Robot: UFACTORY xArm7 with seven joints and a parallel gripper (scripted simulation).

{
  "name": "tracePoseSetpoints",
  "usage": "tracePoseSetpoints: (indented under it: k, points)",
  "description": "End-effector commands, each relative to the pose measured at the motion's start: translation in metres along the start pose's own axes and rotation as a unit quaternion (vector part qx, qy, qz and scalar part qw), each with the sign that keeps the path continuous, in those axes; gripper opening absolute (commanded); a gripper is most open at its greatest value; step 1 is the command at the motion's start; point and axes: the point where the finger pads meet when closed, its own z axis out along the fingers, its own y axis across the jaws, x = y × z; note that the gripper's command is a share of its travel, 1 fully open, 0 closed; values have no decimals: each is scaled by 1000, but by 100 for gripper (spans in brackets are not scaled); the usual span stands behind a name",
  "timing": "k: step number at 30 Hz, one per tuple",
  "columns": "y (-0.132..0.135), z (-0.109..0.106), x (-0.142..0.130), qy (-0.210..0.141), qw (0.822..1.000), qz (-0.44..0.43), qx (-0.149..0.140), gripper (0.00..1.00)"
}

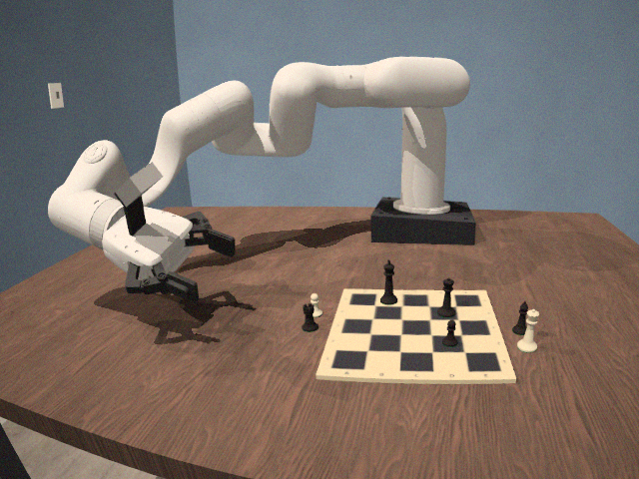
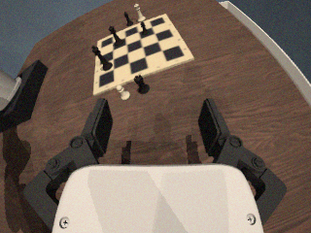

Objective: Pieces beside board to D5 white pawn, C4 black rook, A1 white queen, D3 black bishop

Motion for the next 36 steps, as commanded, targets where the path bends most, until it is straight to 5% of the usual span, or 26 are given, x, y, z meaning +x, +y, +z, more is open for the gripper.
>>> tracePoseSetpoints:
  k: [1, 36]
  points:
    - [1, 0, 4, 2, 1000, -6, 2, 100]
    - [-9, -11, -9, 35, 999, -35, -9, 100]
